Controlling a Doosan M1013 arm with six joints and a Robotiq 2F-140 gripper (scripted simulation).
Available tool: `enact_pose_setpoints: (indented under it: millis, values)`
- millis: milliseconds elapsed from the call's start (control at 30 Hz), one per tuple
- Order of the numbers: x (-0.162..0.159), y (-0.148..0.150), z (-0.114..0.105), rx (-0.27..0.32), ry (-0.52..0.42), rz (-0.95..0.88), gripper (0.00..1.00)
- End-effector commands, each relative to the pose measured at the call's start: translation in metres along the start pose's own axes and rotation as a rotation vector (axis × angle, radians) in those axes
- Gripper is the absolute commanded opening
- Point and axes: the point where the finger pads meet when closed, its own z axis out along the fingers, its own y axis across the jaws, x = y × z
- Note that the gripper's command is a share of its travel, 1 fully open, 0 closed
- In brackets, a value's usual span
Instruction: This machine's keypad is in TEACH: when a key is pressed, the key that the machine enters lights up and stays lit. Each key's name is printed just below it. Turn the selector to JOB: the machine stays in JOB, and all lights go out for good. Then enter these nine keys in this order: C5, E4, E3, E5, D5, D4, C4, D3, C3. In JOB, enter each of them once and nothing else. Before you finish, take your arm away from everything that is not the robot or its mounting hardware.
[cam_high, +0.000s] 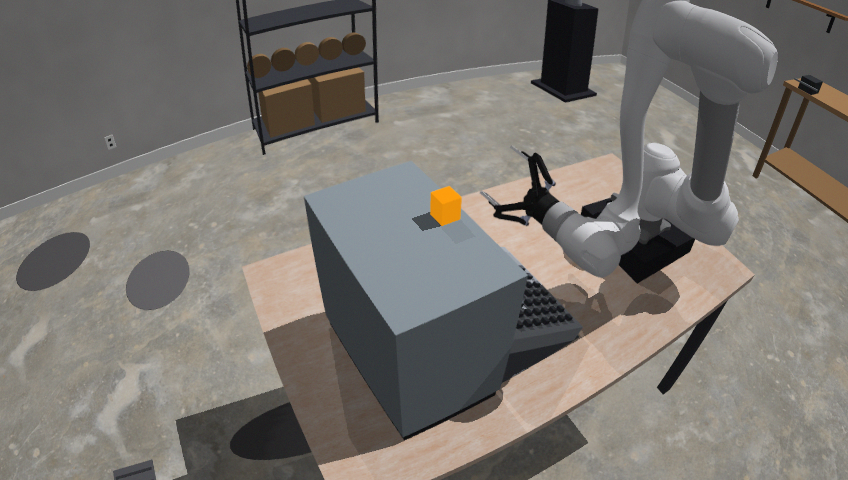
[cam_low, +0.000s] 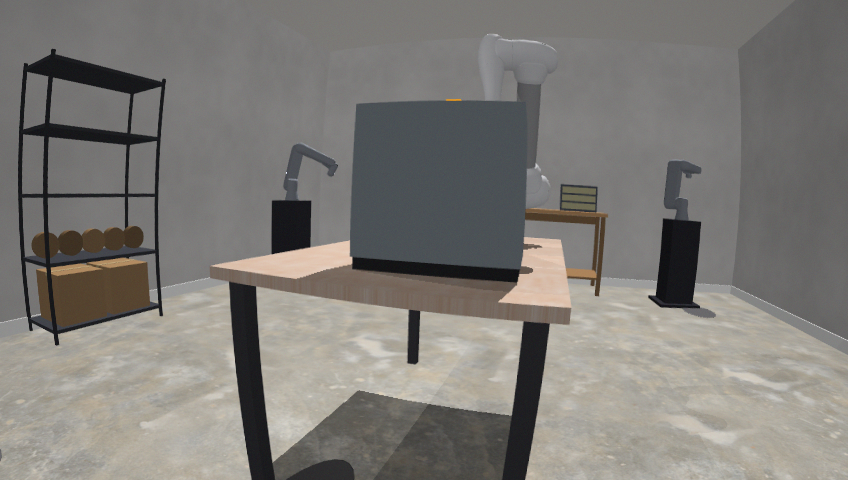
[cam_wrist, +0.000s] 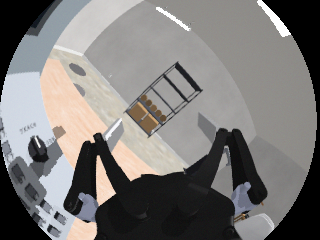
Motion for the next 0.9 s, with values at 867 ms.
enact_pose_setpoints:
  millis: [867]
  values:
    - [0.02, 0.026, 0.001, 0.0, 0.0, 0.0, 1.0]
